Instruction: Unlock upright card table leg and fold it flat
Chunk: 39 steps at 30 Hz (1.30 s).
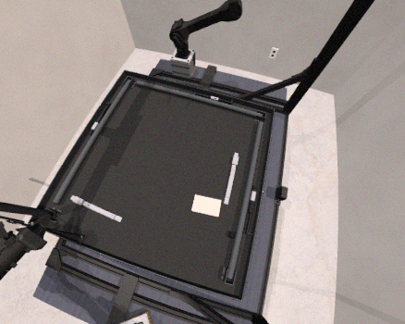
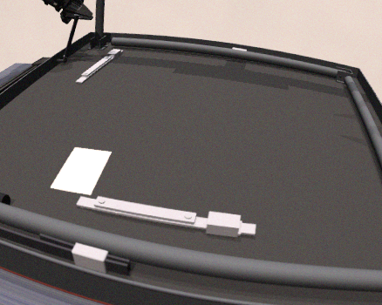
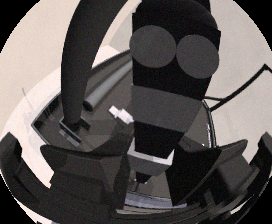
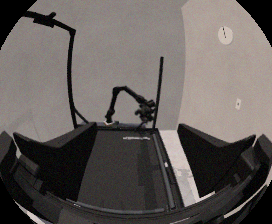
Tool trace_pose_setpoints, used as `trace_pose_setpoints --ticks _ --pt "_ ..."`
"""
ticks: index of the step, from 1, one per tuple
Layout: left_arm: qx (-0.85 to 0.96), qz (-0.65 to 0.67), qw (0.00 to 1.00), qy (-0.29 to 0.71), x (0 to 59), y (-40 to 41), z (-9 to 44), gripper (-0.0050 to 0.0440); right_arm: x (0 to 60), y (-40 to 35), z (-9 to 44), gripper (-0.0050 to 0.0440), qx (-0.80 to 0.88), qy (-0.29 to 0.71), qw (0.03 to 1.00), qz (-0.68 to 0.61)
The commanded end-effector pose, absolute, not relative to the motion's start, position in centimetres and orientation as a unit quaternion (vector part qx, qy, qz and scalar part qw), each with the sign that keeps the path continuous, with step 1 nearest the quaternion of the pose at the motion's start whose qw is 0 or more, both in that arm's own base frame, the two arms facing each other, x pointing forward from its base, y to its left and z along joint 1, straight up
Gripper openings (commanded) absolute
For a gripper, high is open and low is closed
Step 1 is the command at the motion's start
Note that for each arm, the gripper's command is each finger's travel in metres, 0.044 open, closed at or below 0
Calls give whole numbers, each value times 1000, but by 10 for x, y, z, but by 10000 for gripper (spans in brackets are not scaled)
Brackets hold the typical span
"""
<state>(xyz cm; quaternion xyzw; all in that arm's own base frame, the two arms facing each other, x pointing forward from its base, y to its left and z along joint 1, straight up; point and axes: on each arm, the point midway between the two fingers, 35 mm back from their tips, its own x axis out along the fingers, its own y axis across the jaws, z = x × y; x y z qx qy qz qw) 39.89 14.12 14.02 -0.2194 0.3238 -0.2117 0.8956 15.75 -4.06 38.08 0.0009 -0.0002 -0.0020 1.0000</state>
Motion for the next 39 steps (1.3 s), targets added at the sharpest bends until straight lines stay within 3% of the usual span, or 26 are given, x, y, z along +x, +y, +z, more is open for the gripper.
trace_pose_setpoints --ticks 1,39 --pt "-223 -208 893 332 397 139 135 0 158 -40 381 400 0 0 1000 0" --pt "-138 -194 927 291 385 123 147 0 158 -40 381 400 0 0 1000 0"
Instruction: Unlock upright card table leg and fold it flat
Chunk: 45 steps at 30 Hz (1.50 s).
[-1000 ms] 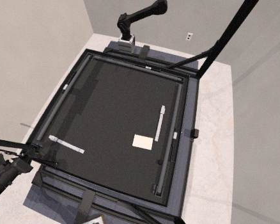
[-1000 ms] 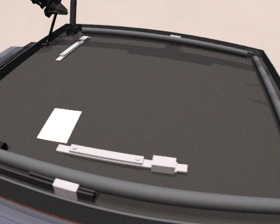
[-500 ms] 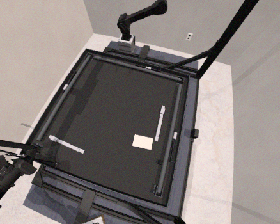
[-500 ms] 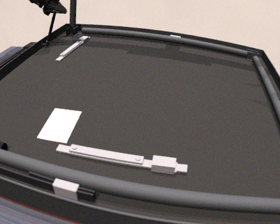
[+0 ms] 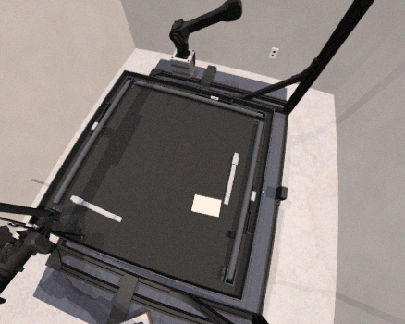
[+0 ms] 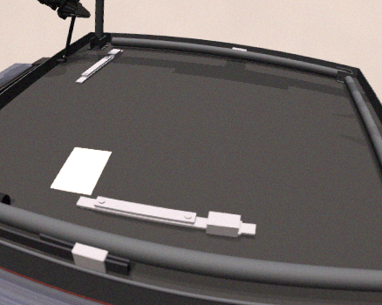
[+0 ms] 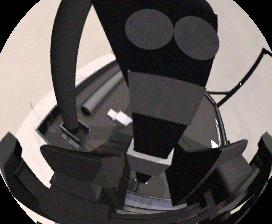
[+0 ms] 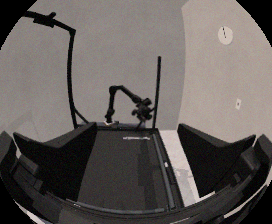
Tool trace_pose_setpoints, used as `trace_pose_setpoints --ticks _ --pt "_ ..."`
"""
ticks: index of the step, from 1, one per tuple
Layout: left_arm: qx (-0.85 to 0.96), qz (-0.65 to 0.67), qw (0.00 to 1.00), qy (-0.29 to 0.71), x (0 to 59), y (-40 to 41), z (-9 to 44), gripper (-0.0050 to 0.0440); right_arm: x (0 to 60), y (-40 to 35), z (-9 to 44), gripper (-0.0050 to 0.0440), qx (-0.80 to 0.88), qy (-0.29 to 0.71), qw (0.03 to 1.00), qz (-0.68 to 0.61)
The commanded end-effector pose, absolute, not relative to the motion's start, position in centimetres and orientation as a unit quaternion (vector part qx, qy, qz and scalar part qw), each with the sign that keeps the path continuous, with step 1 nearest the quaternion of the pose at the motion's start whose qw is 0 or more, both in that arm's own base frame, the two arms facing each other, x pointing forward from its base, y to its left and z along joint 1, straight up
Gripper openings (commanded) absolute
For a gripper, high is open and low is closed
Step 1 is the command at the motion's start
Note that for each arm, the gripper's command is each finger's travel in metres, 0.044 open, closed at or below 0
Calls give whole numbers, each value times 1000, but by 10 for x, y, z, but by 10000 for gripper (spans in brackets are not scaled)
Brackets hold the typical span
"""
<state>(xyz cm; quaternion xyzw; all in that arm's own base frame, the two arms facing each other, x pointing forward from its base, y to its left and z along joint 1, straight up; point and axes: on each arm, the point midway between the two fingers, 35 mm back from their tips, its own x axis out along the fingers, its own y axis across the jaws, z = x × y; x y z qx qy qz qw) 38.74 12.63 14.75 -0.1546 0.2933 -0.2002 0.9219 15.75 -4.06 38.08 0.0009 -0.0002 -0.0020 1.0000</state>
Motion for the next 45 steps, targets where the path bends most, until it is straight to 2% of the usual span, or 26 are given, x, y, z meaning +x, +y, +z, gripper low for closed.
trace_pose_setpoints --ticks 1,45 --pt "-138 -194 927 291 385 123 147 0 158 -40 381 400 0 0 1000 0" --pt "-25 -173 956 234 368 101 157 0 158 -40 381 400 0 0 1000 0"
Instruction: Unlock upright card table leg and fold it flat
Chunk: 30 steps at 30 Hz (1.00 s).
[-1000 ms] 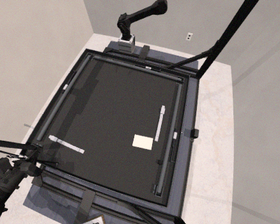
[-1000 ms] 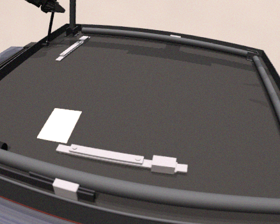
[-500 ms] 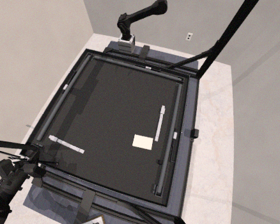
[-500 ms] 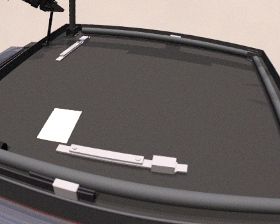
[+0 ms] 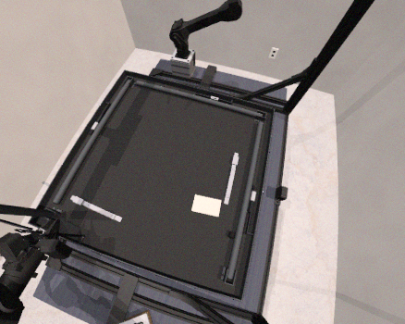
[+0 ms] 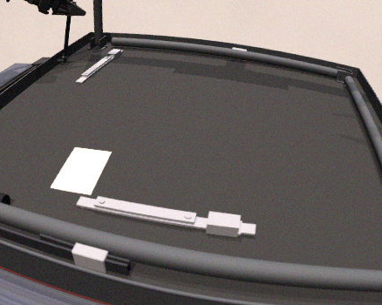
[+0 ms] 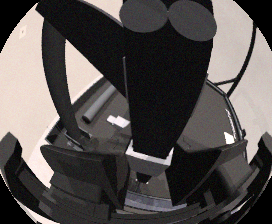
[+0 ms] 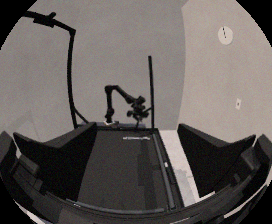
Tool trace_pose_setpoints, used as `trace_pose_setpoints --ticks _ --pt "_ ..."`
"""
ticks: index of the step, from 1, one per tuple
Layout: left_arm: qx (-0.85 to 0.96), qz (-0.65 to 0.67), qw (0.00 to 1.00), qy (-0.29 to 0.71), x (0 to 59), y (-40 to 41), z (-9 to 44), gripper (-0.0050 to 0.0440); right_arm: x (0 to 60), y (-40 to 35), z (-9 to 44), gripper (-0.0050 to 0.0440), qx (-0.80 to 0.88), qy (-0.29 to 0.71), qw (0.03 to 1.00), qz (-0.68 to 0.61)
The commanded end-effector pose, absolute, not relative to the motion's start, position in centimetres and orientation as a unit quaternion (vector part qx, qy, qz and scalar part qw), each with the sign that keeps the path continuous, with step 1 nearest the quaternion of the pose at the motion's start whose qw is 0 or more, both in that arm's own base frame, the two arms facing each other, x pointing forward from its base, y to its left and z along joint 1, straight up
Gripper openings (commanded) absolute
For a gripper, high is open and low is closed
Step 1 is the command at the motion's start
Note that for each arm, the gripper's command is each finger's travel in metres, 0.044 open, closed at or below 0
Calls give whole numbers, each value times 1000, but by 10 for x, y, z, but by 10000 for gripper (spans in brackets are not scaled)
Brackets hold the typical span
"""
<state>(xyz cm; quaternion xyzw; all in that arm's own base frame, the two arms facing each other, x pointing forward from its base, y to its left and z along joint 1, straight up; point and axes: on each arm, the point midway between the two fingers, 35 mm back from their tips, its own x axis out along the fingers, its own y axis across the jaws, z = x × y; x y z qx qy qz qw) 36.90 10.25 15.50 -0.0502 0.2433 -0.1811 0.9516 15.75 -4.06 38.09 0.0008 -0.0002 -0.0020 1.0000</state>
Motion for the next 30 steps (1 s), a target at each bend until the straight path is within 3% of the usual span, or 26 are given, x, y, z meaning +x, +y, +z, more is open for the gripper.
trace_pose_setpoints --ticks 1,26,30 --pt "-22 -173 957 233 367 100 157 0 158 -40 381 400 0 0 1000 0" --pt "22 -167 964 207 356 86 157 0 158 -40 381 400 0 0 1000 0" --pt "22 -167 964 207 356 86 157 96 158 -40 381 400 0 0 1000 0"
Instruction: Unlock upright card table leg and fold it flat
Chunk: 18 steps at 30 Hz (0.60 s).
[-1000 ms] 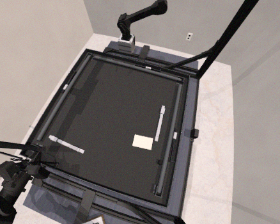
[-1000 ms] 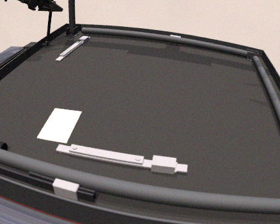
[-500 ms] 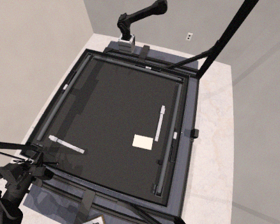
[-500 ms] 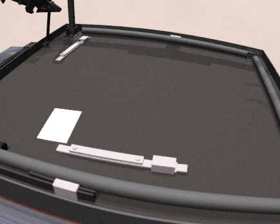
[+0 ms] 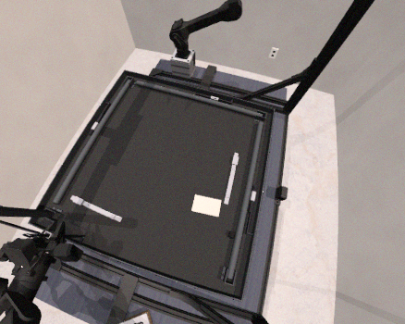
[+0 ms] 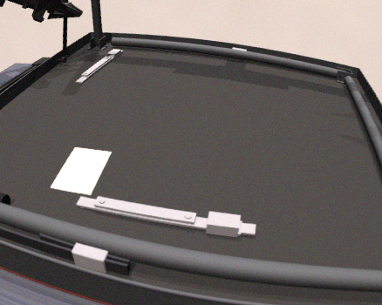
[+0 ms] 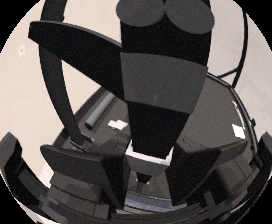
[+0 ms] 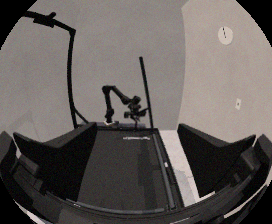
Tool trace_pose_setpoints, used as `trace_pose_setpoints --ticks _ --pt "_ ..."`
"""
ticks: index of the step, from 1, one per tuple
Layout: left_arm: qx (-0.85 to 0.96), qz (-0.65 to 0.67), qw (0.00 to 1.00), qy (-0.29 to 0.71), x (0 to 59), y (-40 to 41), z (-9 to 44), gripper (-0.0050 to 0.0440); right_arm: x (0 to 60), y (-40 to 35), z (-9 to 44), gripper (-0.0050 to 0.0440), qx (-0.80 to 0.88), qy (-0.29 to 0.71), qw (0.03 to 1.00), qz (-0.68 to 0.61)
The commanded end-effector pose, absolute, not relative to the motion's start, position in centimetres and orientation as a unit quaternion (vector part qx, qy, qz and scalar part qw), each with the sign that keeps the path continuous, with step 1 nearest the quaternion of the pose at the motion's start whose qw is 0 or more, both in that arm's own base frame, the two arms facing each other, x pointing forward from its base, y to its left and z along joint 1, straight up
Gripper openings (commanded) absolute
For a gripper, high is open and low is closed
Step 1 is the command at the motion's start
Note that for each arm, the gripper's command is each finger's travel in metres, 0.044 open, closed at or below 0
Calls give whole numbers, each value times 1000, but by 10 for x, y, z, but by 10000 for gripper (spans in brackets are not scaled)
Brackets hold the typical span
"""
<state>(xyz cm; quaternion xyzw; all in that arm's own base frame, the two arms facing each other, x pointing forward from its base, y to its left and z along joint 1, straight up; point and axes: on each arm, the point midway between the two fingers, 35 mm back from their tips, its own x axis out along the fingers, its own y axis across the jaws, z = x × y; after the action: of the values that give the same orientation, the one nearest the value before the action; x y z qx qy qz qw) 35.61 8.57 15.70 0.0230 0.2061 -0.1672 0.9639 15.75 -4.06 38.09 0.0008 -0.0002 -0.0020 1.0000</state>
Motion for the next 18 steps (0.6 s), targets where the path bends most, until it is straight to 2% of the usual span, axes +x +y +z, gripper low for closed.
trace_pose_setpoints --ticks 1,8,18 --pt "22 -167 964 207 356 86 157 120 158 -40 381 400 0 0 1000 0" --pt "22 -167 964 207 355 86 158 288 158 -40 381 400 0 0 1000 0" --pt "22 -167 964 207 330 94 168 290 158 -40 381 400 0 0 1000 0"
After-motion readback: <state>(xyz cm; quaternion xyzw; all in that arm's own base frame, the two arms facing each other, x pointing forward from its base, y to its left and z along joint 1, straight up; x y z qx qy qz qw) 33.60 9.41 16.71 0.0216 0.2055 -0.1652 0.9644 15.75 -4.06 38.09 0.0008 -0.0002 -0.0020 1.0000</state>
